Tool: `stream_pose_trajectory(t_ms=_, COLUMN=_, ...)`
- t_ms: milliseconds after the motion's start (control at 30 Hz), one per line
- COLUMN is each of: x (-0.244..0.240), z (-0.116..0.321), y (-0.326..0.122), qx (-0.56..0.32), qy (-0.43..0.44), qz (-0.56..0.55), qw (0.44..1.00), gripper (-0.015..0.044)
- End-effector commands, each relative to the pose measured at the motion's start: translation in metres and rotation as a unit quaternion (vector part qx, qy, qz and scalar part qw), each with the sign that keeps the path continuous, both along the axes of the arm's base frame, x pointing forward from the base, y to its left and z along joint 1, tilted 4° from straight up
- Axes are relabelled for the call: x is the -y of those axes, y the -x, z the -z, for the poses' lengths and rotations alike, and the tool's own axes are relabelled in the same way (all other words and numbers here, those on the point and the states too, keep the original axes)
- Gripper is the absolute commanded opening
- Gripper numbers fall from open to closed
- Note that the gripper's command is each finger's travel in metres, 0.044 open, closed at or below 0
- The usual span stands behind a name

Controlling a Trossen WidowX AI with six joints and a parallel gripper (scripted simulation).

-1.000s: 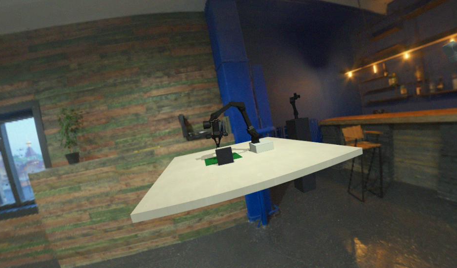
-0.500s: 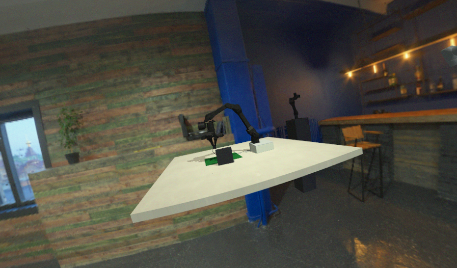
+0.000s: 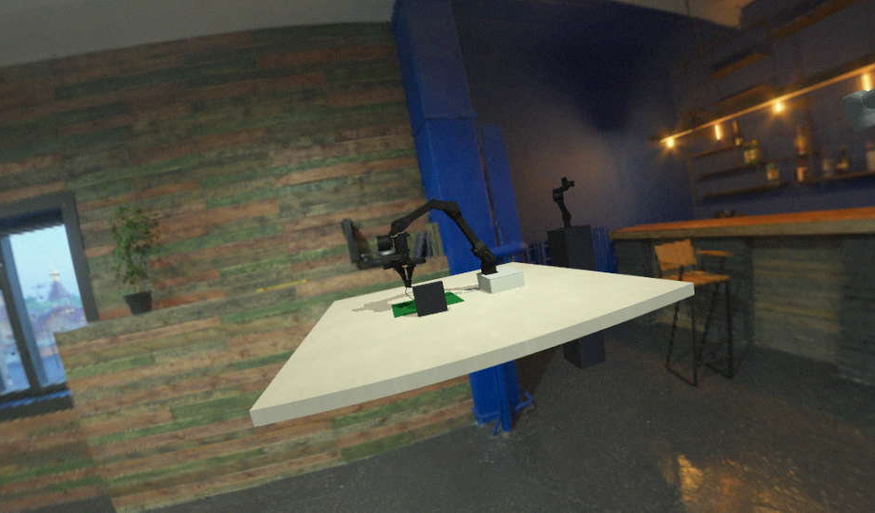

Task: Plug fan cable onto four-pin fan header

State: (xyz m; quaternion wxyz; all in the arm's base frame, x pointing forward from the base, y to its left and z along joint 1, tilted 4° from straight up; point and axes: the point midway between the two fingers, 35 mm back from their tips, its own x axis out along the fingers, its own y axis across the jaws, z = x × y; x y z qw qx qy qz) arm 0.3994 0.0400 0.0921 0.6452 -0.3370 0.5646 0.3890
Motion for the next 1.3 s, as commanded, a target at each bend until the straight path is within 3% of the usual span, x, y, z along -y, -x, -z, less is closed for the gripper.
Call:
stream_pose_trajectory(t_ms=0, x=0.000, z=0.006, y=-0.003, qx=0.005, qy=-0.019, qz=0.010, qw=1.000, gripper=0.0000)
stream_pose_trajectory(t_ms=1267, x=0.000, z=0.037, y=-0.027, qx=0.086, qy=-0.200, qz=0.054, qw=0.974, gripper=0.0000)
